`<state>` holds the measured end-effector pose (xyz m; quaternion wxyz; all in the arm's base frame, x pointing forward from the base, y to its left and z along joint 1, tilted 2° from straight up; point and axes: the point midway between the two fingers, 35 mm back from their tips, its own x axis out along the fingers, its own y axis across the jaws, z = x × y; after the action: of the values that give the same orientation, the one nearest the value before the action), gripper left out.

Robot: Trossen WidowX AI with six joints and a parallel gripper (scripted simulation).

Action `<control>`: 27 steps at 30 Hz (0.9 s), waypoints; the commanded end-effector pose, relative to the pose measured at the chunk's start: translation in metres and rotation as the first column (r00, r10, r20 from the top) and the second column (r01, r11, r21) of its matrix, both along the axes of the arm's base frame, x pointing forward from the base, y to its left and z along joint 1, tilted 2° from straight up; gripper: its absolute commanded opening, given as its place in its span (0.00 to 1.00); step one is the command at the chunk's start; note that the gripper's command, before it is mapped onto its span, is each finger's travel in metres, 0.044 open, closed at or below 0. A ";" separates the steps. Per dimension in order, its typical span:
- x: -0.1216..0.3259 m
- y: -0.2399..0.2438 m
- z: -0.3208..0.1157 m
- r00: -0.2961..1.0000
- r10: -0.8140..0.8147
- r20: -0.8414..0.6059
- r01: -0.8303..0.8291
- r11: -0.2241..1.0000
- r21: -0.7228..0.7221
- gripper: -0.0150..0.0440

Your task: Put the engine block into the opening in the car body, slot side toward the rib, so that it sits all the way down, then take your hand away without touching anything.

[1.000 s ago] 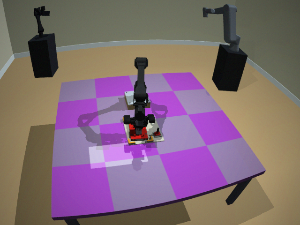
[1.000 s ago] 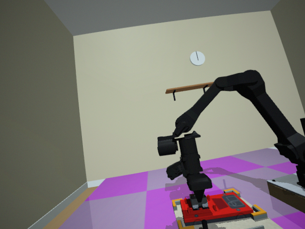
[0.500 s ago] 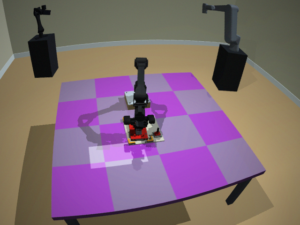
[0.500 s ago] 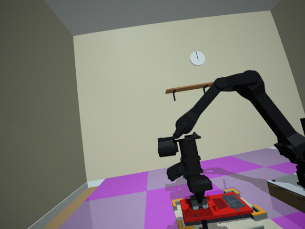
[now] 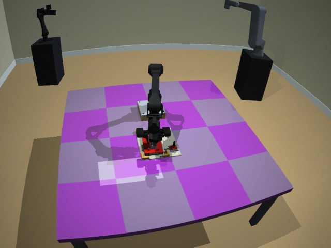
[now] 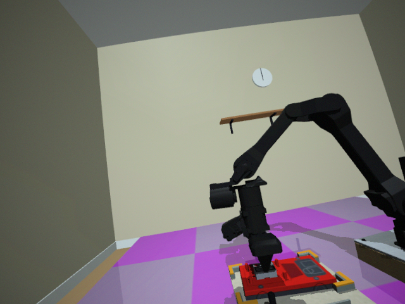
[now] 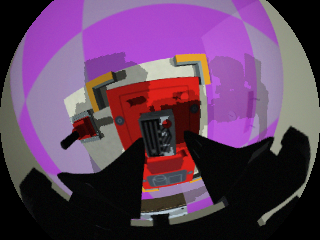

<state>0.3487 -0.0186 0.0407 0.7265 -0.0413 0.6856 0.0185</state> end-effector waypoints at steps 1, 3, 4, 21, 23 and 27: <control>0.000 0.002 -0.001 1.000 0.003 0.001 -0.003 1.000 0.008 0.75; 0.000 0.002 -0.001 1.000 0.003 0.001 -0.003 1.000 0.008 0.84; 0.000 0.002 -0.001 1.000 0.003 0.001 -0.003 1.000 0.008 0.88; -0.001 0.003 0.014 1.000 0.003 0.001 -0.003 1.000 0.010 1.00; -0.001 0.003 0.014 1.000 0.003 0.001 -0.003 1.000 0.010 1.00; -0.001 0.003 0.014 1.000 0.003 0.001 -0.003 1.000 0.010 0.82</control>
<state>0.3477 -0.0159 0.0541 0.7277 -0.0405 0.6843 0.0226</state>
